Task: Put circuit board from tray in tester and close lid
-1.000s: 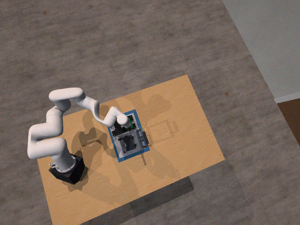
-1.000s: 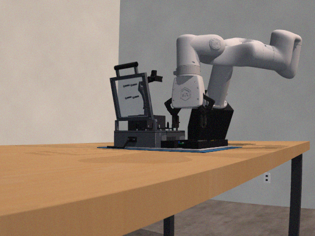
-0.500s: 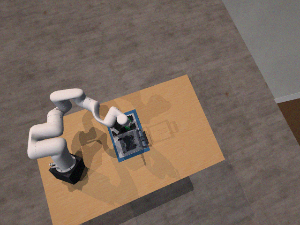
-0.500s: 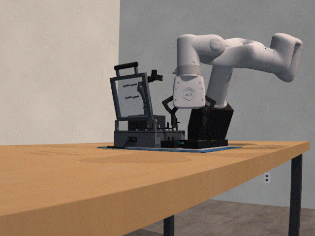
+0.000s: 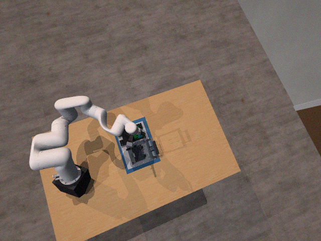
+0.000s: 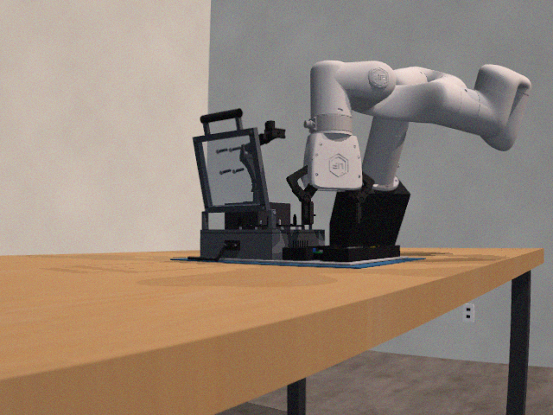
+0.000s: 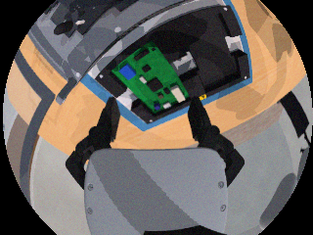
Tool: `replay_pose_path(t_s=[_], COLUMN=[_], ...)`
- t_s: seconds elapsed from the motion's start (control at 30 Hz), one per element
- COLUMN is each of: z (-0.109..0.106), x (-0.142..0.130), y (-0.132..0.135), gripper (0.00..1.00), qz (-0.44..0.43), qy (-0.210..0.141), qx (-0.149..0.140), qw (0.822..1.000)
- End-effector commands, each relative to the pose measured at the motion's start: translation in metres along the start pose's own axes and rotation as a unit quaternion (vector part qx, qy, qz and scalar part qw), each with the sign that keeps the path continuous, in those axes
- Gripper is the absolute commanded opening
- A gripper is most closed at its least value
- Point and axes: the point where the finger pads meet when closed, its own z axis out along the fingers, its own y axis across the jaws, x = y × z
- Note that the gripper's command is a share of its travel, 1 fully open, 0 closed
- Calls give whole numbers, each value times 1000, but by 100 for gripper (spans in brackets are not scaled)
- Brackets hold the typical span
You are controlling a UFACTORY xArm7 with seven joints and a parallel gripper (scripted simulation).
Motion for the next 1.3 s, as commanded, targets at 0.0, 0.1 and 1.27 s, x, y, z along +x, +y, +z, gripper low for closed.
replay_pose_path(t_s=[0.0,0.1,1.27], z=[-2,-2,-2], x=[-1,-1,-1], y=[-1,-1,-1], gripper=[100,100,100], qz=[-83,-124,-301], qy=[-4,-4,-4], qx=[0,0,1], qw=[997,992,954])
